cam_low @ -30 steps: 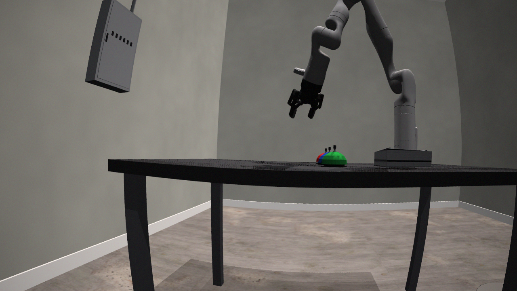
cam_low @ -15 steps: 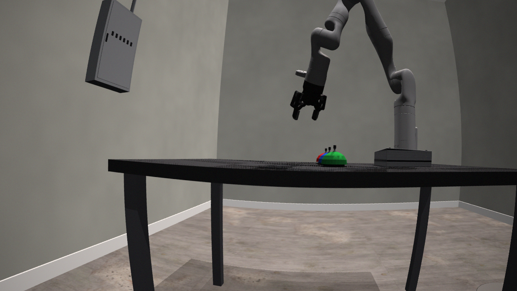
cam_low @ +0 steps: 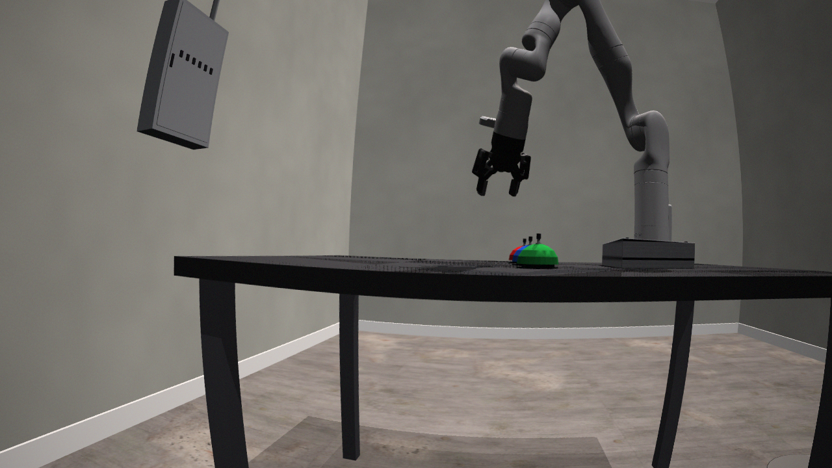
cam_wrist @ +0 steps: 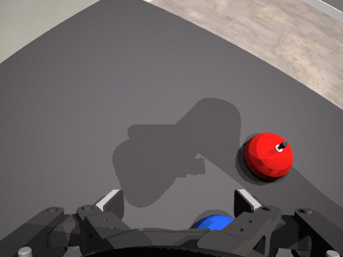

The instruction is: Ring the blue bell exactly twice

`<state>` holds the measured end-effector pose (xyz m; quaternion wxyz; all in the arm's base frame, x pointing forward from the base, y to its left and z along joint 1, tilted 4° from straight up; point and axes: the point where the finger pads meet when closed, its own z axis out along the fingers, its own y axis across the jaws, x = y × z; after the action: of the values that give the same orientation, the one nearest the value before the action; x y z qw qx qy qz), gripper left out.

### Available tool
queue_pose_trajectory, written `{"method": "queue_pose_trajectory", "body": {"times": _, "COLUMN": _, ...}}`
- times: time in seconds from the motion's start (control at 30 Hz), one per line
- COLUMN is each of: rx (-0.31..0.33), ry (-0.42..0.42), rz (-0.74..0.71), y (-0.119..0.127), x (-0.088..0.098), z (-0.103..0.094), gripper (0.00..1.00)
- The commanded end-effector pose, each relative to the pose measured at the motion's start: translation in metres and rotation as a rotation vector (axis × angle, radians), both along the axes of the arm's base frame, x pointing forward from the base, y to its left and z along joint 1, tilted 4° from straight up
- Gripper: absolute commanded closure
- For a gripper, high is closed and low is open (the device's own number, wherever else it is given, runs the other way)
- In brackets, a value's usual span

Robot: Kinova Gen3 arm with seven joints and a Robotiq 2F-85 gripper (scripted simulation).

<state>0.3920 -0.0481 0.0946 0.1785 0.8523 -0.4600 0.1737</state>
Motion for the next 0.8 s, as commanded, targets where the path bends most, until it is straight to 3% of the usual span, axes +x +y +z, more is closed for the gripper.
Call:
{"method": "queue_pose_trajectory", "body": {"times": 0.0, "rx": 0.001, "ry": -0.003, "rz": -0.006, "y": -0.002, "x": 0.0, "z": 0.001, "gripper": 0.0}}
{"method": "queue_pose_trajectory", "body": {"times": 0.07, "rx": 0.026, "ry": 0.005, "rz": -0.043, "y": -0.005, "x": -0.007, "z": -0.001, "gripper": 0.0}}
{"method": "queue_pose_trajectory", "body": {"times": 0.37, "rx": 0.026, "ry": 0.005, "rz": -0.043, "y": -0.005, "x": -0.007, "z": -0.001, "gripper": 0.0}}
{"method": "queue_pose_trajectory", "body": {"times": 0.4, "rx": 0.05, "ry": 0.012, "rz": -0.08, "y": -0.006, "x": -0.014, "z": -0.002, "gripper": 0.0}}
{"method": "queue_pose_trajectory", "body": {"times": 0.77, "rx": 0.075, "ry": 0.018, "rz": -0.116, "y": -0.008, "x": -0.021, "z": -0.004, "gripper": 0.0}}
